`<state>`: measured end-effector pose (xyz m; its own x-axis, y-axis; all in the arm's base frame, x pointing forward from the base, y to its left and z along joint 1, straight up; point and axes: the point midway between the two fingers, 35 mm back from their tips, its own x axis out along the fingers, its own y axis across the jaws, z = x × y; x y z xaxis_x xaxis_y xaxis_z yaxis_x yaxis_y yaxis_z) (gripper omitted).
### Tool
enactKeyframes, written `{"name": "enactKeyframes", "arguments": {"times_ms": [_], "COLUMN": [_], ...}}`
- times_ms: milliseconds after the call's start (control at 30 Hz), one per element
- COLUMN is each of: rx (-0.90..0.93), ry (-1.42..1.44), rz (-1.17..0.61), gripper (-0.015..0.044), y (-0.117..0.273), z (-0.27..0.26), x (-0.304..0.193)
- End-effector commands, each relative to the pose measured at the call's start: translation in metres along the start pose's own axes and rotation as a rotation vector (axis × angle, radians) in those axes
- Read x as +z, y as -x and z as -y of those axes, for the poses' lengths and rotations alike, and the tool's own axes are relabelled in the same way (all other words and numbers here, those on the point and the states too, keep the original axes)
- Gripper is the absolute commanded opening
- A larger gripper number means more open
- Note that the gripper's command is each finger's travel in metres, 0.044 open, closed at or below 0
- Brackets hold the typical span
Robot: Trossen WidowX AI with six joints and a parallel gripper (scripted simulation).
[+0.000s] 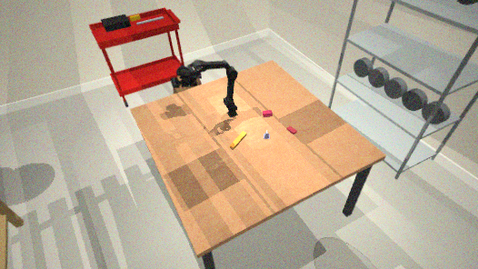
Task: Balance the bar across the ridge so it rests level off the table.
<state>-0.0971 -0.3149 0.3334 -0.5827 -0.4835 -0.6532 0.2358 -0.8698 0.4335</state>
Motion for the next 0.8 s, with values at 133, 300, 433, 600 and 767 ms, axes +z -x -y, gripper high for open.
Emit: {"name": "enactKeyframes", "arguments": {"times_ms": [133, 300, 433, 600, 767], "rx": [0.039, 0.067, 0.09, 0.119, 0.147], "ry": [0.153, 0.256, 0.34, 0.448, 0.558], "rz": [-0.11, -0.185, -0.244, -0.311, -0.377], "gripper": [0.0315, 0.0315, 0.0315, 0.0315, 0.0315], "y": [0.002, 0.007, 0.013, 0.021, 0.031], "z": [-0.012, -0.017, -0.019, -0.02, -0.018], "x": [-0.047, -0.079, -0.104, -0.137, -0.168]}}
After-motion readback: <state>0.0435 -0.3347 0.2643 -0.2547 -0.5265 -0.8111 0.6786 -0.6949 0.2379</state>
